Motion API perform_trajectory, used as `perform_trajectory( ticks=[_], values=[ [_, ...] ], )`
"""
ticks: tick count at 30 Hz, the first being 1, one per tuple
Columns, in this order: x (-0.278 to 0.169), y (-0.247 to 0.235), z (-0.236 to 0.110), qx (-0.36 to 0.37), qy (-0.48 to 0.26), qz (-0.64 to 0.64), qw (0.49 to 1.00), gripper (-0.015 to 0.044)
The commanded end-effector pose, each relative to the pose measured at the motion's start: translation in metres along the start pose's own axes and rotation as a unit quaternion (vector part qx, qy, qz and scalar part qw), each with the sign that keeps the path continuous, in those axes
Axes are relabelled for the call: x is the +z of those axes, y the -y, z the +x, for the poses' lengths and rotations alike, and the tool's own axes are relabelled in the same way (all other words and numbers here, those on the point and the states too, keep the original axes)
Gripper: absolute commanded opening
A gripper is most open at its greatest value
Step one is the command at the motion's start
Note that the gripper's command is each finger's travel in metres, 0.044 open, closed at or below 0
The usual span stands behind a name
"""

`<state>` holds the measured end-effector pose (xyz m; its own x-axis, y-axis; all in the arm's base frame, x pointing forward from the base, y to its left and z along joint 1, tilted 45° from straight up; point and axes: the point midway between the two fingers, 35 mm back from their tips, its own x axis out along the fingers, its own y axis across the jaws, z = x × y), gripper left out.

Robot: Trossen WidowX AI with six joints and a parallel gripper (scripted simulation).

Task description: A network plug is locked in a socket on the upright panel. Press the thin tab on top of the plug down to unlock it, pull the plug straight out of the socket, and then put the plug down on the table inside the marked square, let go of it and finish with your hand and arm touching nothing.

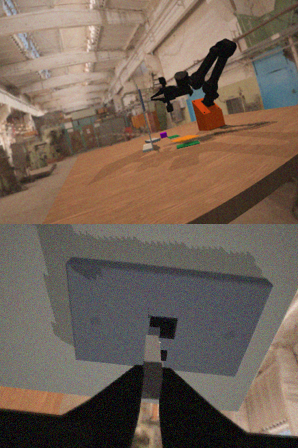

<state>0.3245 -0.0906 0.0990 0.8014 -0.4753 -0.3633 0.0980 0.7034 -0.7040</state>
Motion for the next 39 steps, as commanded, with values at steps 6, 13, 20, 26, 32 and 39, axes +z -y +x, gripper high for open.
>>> perform_trajectory(
  ticks=[6,13,20,26,32,39],
  values=[
    [-0.002,0.001,-0.005,-0.002,0.0,0.003,1.0,0.0],
    [-0.002,0.001,-0.008,-0.002,0.0,0.003,1.0,0.0],
    [-0.003,0.001,-0.01,-0.002,-0.001,0.003,1.0,0.0],
    [-0.003,0.001,-0.013,-0.002,-0.001,0.003,1.0,0.0],
    [-0.003,0.001,-0.015,-0.002,-0.001,0.003,1.0,0.0],
    [-0.004,0.001,-0.018,-0.002,-0.001,0.003,1.0,0.0]
  ],
)
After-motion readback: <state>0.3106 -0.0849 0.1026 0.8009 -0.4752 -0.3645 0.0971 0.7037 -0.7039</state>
